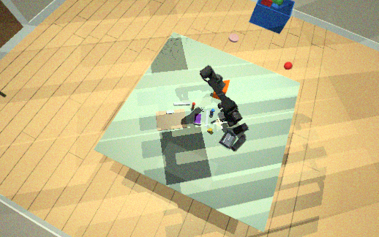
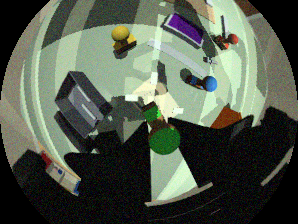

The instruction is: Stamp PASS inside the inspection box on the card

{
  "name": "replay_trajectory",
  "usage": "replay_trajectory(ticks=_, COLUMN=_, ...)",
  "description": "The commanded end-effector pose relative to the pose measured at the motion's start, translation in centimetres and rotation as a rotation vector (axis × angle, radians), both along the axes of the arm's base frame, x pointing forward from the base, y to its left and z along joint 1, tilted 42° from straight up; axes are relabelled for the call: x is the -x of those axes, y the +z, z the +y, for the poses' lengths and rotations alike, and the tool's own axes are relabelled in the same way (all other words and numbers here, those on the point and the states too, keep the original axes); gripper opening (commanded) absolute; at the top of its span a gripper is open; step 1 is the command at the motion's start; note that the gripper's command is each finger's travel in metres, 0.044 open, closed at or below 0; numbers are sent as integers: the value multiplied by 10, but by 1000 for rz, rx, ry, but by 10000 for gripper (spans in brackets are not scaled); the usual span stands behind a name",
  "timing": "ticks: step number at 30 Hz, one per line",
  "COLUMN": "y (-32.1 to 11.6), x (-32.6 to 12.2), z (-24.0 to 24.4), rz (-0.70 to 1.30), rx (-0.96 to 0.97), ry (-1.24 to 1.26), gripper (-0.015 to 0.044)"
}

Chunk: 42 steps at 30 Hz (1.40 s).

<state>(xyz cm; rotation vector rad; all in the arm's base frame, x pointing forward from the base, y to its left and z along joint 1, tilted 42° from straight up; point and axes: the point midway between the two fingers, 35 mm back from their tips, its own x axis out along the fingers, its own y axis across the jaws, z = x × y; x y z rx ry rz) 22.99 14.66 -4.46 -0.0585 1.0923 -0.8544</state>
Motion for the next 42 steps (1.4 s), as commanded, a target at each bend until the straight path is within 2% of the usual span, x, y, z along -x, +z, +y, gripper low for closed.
replay_trajectory(ticks=1, y=-3, x=0, z=-2, rz=1, rx=1, ry=1, gripper=0)
replay_trajectory(ticks=42, y=-23, x=-6, z=-19, rz=3, rx=1, ry=4, gripper=0)
